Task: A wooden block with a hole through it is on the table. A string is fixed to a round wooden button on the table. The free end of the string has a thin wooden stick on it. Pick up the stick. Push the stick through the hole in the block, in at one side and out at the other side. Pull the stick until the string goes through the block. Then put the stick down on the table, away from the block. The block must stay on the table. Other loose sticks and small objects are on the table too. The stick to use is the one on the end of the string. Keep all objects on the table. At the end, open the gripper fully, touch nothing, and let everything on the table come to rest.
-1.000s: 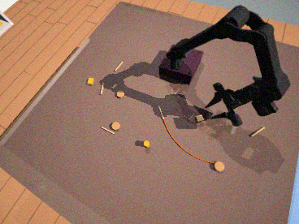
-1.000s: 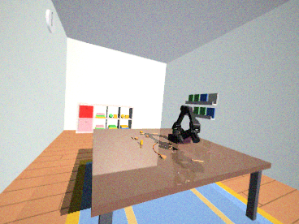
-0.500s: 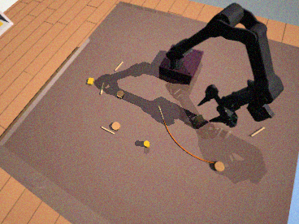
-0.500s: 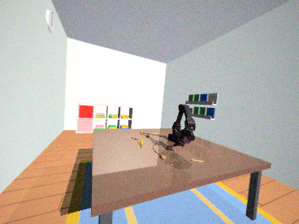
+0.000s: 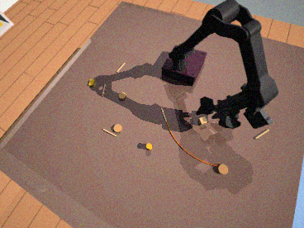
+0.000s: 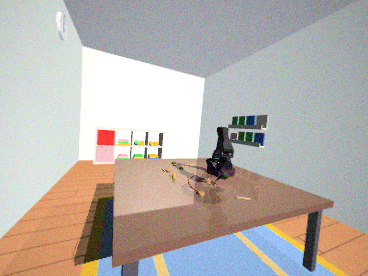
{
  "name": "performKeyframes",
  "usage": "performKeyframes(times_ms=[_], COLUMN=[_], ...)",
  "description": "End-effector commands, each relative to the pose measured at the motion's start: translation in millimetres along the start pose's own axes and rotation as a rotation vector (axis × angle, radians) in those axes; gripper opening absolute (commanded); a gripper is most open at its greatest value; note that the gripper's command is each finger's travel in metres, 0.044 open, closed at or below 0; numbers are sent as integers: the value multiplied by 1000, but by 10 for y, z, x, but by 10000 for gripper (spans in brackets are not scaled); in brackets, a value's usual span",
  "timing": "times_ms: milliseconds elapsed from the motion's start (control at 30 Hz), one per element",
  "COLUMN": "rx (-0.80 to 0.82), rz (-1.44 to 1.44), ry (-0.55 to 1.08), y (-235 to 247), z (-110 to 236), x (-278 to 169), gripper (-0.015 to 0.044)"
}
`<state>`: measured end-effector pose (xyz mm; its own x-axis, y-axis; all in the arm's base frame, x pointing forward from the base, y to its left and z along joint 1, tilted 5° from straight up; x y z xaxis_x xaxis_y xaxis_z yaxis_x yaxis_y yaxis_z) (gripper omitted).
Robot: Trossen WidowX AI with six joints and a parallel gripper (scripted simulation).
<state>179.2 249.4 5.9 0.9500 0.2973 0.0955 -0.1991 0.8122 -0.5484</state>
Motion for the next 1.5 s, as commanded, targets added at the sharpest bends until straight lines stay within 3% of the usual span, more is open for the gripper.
performKeyframes(times_ms=[0,400,833,1467], rx=[239,398,472,472], rz=[688,1249,1849,1864], ry=[10,-129,-407,-416], y=[-122,-184,-251,-252], z=[-2,-10,4,4], x=[55,121,194,196], gripper=[440,440,440,440])
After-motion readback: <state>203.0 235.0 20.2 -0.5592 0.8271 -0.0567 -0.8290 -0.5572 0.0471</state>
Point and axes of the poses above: the point midway between the two fingers, 35 mm back from their tips, its own z axis back along the fingers, its own y axis across the jaws, x = y × z, the point moved 1 cm from there along z, back along the fingers, and after that the axes turned 14 degrees about -z, right-handed, at the moved point
